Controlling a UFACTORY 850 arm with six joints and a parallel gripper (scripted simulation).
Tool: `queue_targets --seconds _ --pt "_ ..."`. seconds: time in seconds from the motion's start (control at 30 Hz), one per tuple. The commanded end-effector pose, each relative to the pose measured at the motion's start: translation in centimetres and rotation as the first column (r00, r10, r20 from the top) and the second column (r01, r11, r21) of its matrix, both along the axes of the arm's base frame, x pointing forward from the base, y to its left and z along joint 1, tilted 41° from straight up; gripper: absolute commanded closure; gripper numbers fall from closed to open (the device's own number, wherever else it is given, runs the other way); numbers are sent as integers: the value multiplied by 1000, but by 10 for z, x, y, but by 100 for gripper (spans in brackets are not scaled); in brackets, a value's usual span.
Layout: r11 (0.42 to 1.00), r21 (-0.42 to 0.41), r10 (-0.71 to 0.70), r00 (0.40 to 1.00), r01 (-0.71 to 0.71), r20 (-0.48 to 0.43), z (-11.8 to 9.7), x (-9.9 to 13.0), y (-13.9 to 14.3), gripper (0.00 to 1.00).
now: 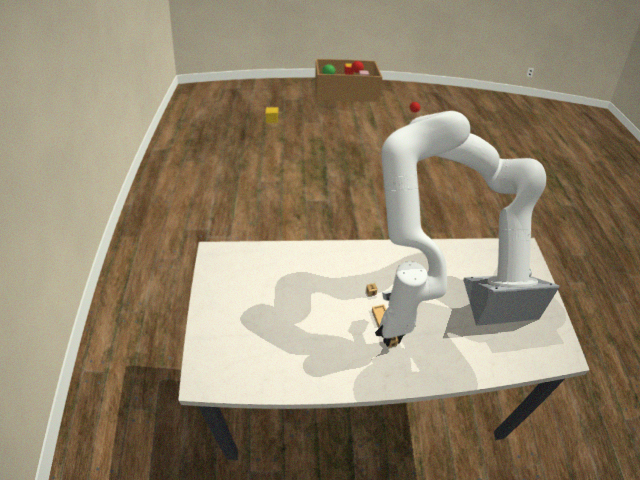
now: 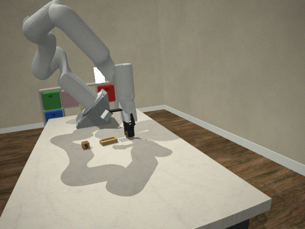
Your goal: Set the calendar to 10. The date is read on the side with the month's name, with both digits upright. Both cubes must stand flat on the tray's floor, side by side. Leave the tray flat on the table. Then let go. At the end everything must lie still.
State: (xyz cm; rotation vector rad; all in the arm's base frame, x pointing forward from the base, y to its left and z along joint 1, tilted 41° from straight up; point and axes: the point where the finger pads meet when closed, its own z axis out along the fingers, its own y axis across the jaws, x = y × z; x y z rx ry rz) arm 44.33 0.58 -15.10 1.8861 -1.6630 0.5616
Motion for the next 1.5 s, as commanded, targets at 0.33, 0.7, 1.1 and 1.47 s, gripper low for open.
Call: queue_targets --seconds 0.33,0.7,1.1,1.47 --pt "1000 1 1 1000 -1 1 0 1 1 57" --pt "1000 1 1 1000 -1 1 0 1 1 53" --pt "1000 1 1 1000 -1 1 18 2 16 53" --pt "1000 1 1 1000 -1 1 54 4 47 53"
